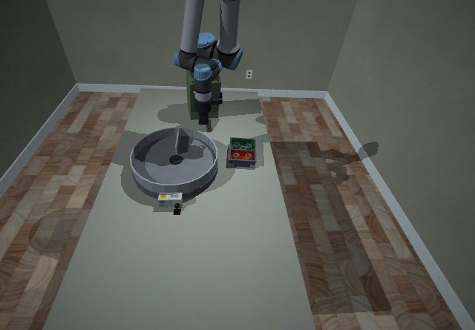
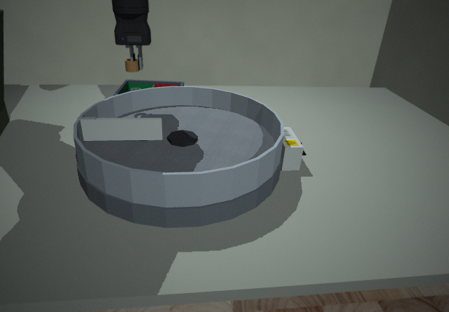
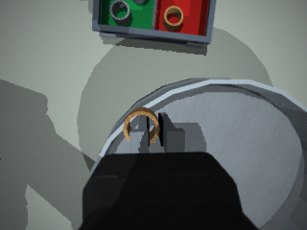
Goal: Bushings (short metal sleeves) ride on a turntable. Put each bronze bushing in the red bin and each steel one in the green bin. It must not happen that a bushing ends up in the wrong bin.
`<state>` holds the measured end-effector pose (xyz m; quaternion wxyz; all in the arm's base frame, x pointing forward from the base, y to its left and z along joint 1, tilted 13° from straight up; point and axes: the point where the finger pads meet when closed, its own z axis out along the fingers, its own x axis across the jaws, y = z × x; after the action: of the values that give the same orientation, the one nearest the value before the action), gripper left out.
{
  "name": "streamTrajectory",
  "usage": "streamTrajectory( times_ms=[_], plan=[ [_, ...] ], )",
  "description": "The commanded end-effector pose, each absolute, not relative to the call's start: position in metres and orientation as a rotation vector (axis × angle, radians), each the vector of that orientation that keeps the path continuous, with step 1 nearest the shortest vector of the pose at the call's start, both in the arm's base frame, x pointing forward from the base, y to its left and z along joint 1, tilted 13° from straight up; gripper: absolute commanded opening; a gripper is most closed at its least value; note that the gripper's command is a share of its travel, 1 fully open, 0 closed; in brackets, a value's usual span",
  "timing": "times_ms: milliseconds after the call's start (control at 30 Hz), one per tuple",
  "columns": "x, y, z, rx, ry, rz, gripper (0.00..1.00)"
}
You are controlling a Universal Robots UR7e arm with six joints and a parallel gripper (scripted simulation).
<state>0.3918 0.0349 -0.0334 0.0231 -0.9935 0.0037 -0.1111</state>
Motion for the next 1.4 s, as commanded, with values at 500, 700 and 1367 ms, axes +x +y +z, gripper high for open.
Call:
streamTrajectory(
  times_ms=[500, 700, 1367],
  plan=[
    [0.435, 0.144, -0.02, -3.083, 0.016, -0.339, 0.0],
    [0.443, 0.165, -0.017, -3.083, 0.016, -0.339, 0.0],
    [0.463, 0.216, -0.011, -3.082, 0.016, -0.34, 0.0]
  ],
)
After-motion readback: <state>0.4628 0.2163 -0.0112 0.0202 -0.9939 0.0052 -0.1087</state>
